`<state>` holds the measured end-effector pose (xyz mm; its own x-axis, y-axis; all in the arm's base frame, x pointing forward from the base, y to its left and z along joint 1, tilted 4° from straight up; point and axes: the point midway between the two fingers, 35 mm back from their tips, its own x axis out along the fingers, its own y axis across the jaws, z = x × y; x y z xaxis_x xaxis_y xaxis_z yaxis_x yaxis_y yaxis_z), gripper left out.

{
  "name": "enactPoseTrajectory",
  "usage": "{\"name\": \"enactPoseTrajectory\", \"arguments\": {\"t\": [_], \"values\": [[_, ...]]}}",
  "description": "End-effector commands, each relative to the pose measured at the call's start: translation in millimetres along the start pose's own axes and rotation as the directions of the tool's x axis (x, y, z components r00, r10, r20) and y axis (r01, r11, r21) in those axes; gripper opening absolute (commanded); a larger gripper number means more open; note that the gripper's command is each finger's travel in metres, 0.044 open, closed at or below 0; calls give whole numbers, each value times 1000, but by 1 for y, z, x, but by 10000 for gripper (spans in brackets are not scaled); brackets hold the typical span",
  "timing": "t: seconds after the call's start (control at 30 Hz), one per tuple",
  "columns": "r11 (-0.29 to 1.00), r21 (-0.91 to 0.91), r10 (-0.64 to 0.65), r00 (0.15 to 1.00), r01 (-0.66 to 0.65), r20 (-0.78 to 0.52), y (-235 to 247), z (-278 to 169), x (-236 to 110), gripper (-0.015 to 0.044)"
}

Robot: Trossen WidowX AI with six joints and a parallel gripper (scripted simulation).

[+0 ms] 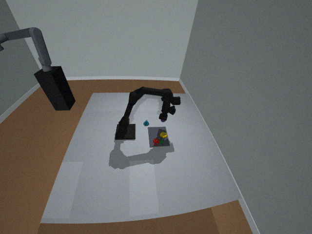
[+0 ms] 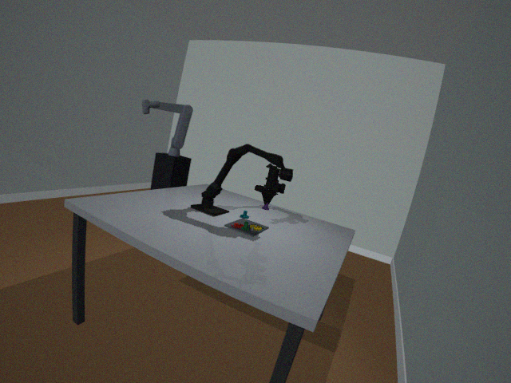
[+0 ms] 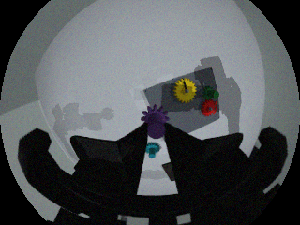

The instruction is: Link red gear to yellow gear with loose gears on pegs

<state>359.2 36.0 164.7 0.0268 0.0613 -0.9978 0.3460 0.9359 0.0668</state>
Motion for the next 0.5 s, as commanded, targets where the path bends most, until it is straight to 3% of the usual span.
{"name": "enactPoseTrajectory", "arguments": {"t": [0.0,0.47], "values": [[1000,-7,-4,1000,4,-6,-10,6,7,0],[1000,-13,2,1000,-2,-9,-43,25,19,0]]}}
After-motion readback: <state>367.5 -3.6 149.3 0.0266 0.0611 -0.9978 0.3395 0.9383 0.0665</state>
